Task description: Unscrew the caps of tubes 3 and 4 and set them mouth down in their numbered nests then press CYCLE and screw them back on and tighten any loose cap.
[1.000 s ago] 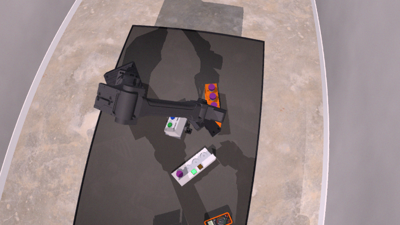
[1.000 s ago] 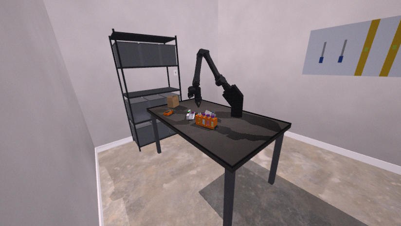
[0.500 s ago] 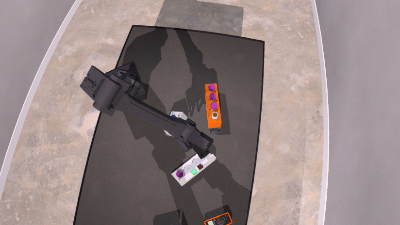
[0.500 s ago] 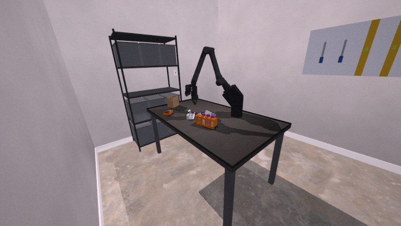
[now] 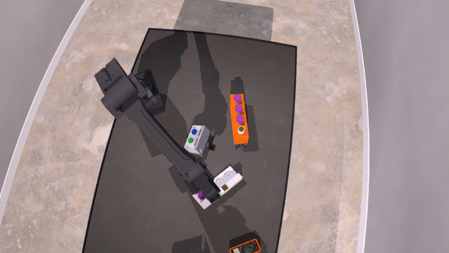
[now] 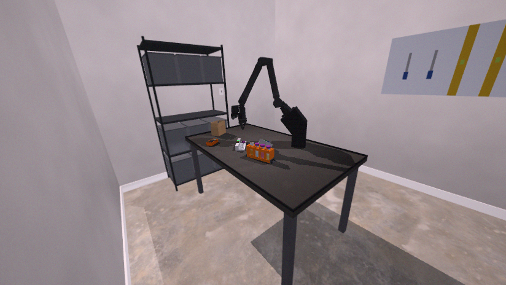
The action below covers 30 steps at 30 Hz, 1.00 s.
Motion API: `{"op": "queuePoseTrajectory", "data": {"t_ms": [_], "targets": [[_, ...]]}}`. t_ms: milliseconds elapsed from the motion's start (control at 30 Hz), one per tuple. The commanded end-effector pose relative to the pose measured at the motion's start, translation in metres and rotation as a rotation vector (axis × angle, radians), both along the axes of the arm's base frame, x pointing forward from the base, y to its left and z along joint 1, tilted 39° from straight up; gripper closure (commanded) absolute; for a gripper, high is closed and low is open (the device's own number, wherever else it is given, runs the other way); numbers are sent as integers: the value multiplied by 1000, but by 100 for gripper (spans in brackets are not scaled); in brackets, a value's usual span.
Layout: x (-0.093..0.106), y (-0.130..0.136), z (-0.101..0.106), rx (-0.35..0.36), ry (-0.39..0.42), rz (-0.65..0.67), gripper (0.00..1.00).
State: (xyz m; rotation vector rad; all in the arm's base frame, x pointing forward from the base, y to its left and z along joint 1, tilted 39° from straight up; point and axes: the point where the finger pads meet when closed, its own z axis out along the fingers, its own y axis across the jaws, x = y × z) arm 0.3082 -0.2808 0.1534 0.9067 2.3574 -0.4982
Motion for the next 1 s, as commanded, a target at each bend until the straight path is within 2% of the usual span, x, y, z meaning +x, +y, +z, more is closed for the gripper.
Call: {"op": "queuePoseTrajectory", "data": {"t_ms": [0, 67, 100, 133, 167, 267, 333, 533, 833, 900, 967], "targets": [[0, -21, 15, -24, 26, 27, 53], [0, -14, 15, -30, 13, 28, 53], [7, -13, 15, -25, 26, 51, 53], [0, -14, 15, -30, 13, 28, 53], [10, -17, 11, -35, 14, 51, 53], [6, -30, -6, -29, 22, 27, 53], [6, -30, -6, -29, 22, 27, 53], [19, -49, -24, -36, 14, 26, 53], [34, -71, -63, -32, 19, 26, 53], [34, -71, -63, -32, 19, 26, 53], [37, -76, -72, -31, 20, 27, 53]]}}
